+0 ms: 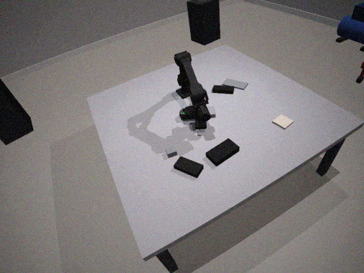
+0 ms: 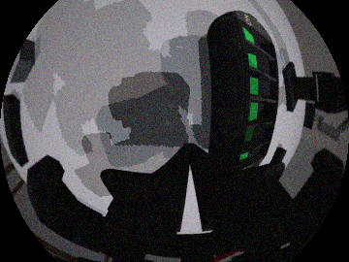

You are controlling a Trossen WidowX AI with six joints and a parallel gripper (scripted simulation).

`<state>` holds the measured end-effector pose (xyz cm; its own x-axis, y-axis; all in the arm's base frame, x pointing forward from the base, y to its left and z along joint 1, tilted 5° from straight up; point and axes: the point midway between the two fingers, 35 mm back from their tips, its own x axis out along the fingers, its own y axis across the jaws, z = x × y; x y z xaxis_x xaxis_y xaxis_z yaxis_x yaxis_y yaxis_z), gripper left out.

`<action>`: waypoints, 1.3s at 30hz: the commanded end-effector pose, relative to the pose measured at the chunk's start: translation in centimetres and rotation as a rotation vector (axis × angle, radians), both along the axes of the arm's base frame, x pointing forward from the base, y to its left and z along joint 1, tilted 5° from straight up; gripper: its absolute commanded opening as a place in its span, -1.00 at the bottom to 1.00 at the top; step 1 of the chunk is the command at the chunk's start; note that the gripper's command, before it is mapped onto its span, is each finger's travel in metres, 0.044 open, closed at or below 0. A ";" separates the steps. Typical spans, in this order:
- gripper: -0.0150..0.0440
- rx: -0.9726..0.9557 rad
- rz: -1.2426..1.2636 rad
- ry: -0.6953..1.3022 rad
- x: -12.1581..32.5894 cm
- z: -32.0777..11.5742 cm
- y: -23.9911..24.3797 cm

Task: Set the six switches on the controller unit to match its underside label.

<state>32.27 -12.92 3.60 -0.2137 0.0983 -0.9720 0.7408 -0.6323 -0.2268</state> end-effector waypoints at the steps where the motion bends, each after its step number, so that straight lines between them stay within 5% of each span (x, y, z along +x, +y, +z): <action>1: -0.49 0.002 0.004 -0.001 -0.1 -0.1 0.1; 39: -0.49 0.003 0.004 0.000 -1.4 -0.2 1.2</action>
<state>31.25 -12.07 3.50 -0.2051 0.0939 -0.9742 0.7479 -0.6271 -0.2179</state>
